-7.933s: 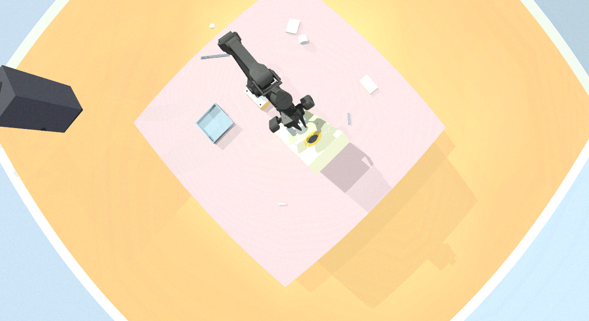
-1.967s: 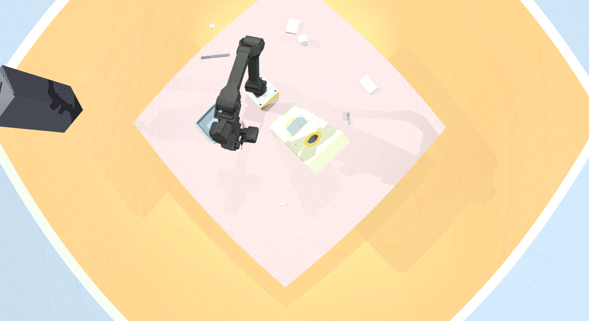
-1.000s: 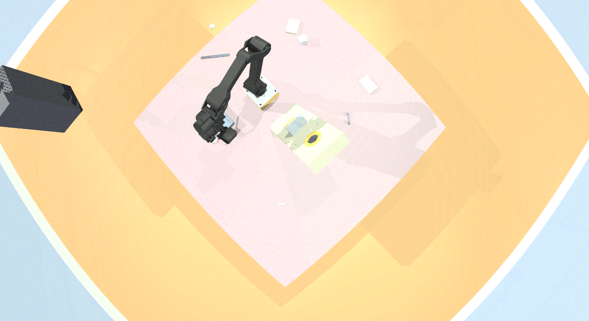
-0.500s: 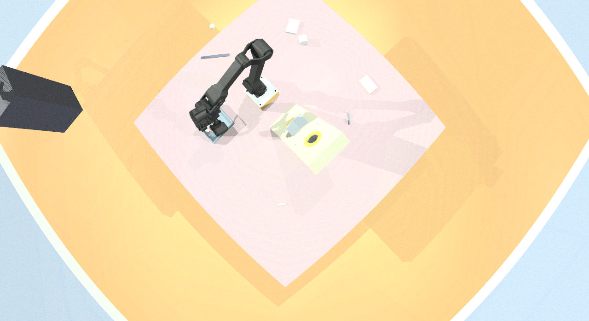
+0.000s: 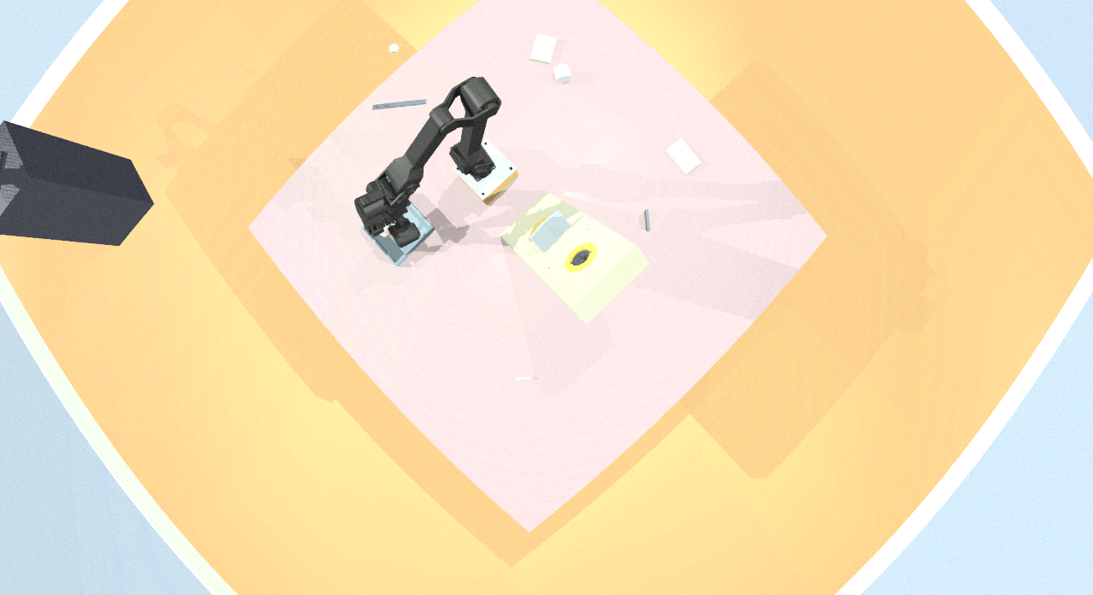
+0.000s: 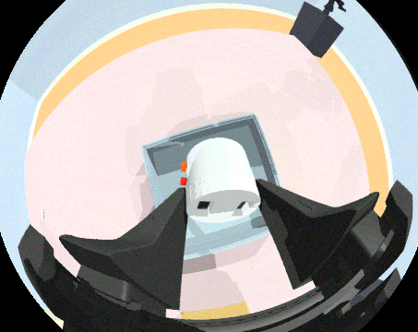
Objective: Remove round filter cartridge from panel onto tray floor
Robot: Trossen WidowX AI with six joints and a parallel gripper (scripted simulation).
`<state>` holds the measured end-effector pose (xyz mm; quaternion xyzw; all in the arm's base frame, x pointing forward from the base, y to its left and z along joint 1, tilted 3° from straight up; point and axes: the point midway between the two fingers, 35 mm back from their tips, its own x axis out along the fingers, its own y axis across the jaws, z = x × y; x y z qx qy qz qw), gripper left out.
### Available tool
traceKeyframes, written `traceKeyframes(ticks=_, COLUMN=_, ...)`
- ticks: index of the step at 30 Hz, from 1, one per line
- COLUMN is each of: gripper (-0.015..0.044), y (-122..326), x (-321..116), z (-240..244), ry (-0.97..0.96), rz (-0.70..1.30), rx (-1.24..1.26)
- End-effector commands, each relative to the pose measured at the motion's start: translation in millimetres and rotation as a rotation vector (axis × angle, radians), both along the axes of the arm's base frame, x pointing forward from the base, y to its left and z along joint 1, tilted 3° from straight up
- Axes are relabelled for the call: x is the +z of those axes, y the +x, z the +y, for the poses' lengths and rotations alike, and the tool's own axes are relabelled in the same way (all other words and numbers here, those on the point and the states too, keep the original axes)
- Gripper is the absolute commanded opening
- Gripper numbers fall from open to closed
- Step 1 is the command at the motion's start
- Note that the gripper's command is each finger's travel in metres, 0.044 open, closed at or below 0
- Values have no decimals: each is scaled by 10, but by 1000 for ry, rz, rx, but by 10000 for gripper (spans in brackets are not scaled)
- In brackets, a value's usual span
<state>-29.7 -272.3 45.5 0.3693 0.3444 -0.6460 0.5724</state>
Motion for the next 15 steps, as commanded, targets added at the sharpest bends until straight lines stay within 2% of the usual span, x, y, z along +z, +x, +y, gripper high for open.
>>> traceKeyframes(ticks=1, gripper=0, y=-16, x=-210, z=9, ry=6, rz=4, rx=2)
traceKeyframes(ticks=8, gripper=0, y=-21, x=-521, z=57, ry=7, rz=4, rx=2)
traceKeyframes(ticks=12, gripper=0, y=-21, x=-549, z=65, ry=7, rz=4, rx=2)
traceKeyframes(ticks=15, gripper=79, y=-20, x=-510, z=71, ry=15, rz=1, rx=-4)
